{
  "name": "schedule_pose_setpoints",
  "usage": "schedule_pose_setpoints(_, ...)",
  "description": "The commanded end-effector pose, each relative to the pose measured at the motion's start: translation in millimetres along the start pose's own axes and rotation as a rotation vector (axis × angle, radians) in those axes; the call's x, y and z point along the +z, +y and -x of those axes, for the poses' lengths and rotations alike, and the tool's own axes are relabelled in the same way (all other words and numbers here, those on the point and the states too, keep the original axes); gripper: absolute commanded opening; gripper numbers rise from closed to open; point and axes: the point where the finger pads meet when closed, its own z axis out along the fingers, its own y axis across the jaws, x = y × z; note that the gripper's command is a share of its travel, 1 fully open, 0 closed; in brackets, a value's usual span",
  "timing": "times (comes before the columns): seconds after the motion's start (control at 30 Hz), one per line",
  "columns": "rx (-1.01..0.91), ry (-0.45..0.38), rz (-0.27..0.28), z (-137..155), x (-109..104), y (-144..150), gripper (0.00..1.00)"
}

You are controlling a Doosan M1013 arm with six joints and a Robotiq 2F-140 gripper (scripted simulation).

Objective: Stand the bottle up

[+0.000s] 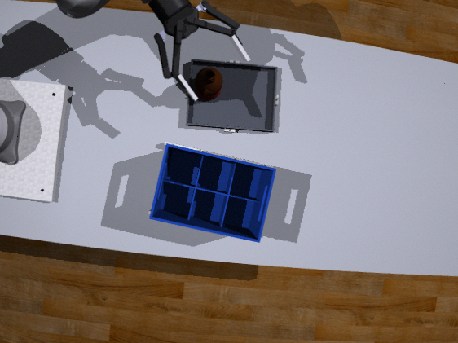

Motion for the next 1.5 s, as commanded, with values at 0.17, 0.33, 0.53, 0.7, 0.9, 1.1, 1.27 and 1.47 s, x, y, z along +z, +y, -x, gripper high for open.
schedule_pose_setpoints(0.17,0.0,0.0,0.0,2.6,-0.9,0.0,1.0)
schedule_pose_setpoints(0.33,0.0,0.0,0.0,2.6,-0.9,0.0,0.1)
schedule_pose_setpoints(0.53,0.0,0.0,0.0,2.6,-0.9,0.0,0.1)
schedule_pose_setpoints(0.7,0.0,0.0,0.0,2.6,-0.9,0.0,0.1)
schedule_pose_setpoints(0.9,0.0,0.0,0.0,2.6,-0.9,0.0,0.1)
schedule_pose_setpoints(1.1,0.0,0.0,0.0,2.6,-0.9,0.0,0.1)
schedule_pose_setpoints(1.27,0.0,0.0,0.0,2.6,-0.9,0.0,0.1)
schedule_pose_setpoints(1.47,0.0,0.0,0.0,2.6,-0.9,0.0,0.1)
